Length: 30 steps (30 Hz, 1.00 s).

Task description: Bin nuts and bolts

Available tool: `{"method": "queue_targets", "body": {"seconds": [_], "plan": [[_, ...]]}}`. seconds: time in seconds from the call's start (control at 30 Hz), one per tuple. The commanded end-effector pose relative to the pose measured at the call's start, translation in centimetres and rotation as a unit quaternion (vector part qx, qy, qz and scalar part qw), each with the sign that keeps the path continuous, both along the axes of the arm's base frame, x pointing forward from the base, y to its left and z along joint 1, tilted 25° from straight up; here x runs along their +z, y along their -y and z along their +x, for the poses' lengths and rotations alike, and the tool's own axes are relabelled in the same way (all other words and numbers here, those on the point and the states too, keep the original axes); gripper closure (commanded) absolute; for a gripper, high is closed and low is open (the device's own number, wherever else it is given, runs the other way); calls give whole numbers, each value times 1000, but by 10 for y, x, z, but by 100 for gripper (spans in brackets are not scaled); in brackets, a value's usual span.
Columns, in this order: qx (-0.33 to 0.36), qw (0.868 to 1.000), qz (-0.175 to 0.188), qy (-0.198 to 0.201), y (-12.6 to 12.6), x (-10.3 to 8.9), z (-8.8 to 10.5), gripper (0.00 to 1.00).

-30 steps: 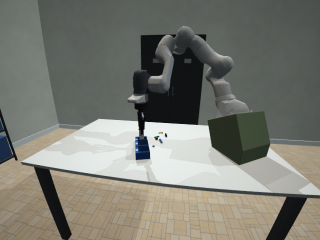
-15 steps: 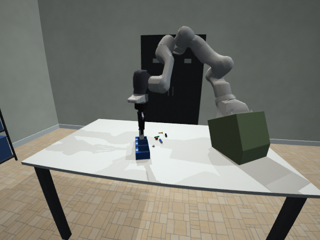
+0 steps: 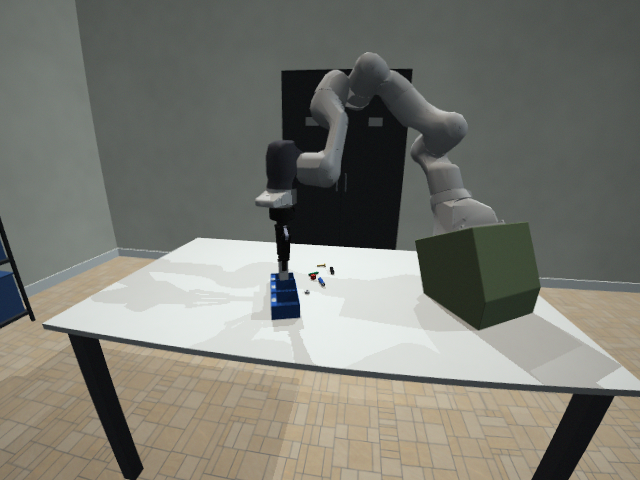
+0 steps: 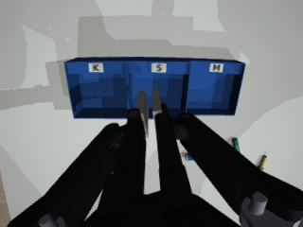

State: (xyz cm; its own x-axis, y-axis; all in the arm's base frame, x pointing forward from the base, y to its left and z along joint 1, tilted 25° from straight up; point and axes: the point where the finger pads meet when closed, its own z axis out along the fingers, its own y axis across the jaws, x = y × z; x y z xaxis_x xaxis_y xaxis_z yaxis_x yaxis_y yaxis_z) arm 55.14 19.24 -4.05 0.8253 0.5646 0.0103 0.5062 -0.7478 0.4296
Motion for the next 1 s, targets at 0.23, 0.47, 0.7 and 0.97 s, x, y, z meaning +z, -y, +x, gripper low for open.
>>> {"method": "queue_targets", "body": {"seconds": [0.23,0.47,0.7,0.97], "plan": [[-4,1000,1,0,-42,-21,-20,95],[-4,1000,1,0,-62,-31,-29,95],[-4,1000,1,0,-58,-40,-26,95],[-4,1000,1,0,-53,-55,-22,95]]}}
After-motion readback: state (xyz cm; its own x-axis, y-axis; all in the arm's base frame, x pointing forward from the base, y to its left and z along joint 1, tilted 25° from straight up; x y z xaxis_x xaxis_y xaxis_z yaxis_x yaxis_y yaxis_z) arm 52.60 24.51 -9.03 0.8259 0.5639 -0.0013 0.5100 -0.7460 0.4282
